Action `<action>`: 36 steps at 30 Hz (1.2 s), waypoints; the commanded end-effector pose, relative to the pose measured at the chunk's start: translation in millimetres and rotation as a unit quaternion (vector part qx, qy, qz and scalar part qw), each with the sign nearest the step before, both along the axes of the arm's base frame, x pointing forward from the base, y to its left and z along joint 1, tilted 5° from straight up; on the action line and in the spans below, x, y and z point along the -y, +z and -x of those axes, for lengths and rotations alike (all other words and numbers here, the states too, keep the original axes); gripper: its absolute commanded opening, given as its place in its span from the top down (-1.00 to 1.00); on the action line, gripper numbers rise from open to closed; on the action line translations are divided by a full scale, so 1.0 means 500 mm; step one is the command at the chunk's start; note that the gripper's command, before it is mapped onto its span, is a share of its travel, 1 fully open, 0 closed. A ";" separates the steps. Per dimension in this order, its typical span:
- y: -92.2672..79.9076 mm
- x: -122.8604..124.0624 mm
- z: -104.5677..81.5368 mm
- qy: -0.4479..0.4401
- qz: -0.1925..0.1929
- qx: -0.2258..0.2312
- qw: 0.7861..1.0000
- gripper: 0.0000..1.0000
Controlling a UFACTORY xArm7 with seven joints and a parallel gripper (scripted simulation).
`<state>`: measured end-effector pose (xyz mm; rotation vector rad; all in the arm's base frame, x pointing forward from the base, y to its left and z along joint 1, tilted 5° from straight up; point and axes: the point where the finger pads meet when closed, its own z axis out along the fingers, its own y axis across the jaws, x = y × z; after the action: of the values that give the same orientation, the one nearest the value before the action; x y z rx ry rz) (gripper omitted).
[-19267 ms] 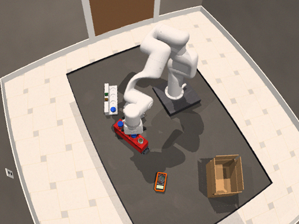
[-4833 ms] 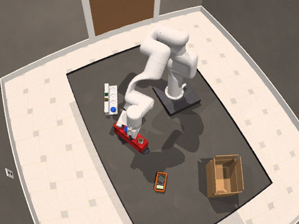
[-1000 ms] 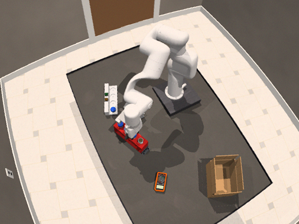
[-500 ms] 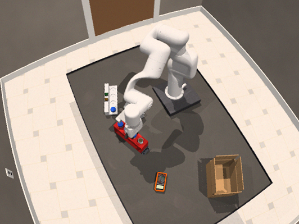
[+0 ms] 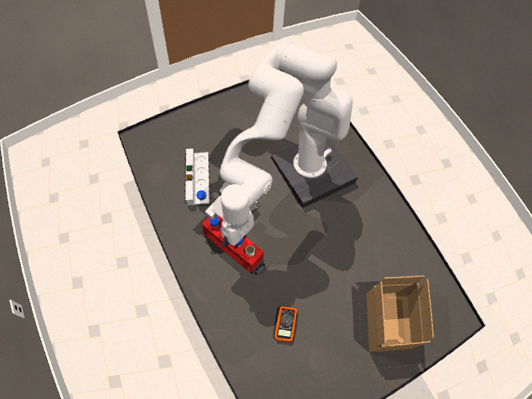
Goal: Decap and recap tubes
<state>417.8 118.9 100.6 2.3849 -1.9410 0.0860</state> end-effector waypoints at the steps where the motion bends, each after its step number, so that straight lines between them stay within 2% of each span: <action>1: 0.025 -0.004 -0.004 0.000 -0.001 0.003 1.000 1.00; 9: 0.073 -0.008 -0.003 0.000 -0.001 0.003 1.000 1.00; 13: 0.073 -0.008 -0.004 0.000 -0.001 0.003 1.000 1.00; 17: 0.078 0.056 0.007 0.149 0.000 -0.010 0.989 1.00; 22: 0.081 0.091 0.013 0.236 0.001 -0.017 0.972 1.00; 28: 0.085 0.138 0.021 0.351 0.002 -0.027 0.936 1.00; 30: 0.085 0.138 0.021 0.351 0.002 -0.027 0.936 1.00; 31: 0.086 0.155 0.023 0.381 0.001 -0.030 0.924 1.00; 36: 0.091 0.219 0.034 0.381 0.001 -0.030 0.924 1.00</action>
<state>403.6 37.1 141.4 2.8800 -0.9586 0.0715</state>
